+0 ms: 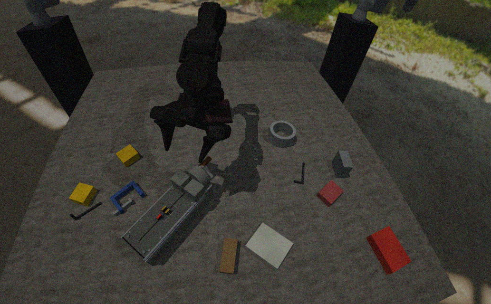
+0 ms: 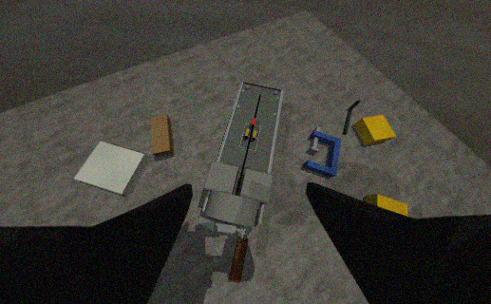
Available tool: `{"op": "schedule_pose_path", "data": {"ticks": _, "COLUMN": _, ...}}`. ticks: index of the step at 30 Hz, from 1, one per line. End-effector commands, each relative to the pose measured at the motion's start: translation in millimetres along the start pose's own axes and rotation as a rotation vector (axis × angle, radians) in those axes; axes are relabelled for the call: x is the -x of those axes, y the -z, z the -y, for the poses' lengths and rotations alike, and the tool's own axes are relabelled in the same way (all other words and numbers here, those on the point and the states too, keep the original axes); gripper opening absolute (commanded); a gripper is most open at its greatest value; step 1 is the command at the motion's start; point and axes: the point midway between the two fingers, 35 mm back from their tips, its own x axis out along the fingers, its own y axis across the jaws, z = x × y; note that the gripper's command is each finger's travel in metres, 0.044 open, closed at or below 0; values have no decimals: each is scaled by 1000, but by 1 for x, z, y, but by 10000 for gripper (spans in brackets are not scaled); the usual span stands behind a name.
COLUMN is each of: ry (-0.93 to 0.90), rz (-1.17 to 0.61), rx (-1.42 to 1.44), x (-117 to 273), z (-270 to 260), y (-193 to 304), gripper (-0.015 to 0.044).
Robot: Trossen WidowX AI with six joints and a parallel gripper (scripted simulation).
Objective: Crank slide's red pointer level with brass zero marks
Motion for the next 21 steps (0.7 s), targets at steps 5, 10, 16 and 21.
{"op": "schedule_pose_path", "data": {"ticks": 5, "ry": 110, "rz": 72, "rx": -120, "x": 25, "z": -8, "y": 36, "gripper": 440}}
{"op": "schedule_pose_path", "data": {"ticks": 10, "ry": 151, "rz": 134, "rx": -184, "x": 38, "z": -10, "y": 52, "gripper": 440}}
{"op": "schedule_pose_path", "data": {"ticks": 16, "ry": 152, "rz": 137, "rx": -186, "x": 38, "z": -10, "y": 53, "gripper": 440}}
{"op": "schedule_pose_path", "data": {"ticks": 21, "ry": 152, "rz": 137, "rx": -186, "x": 22, "z": -12, "y": 62, "gripper": 440}}
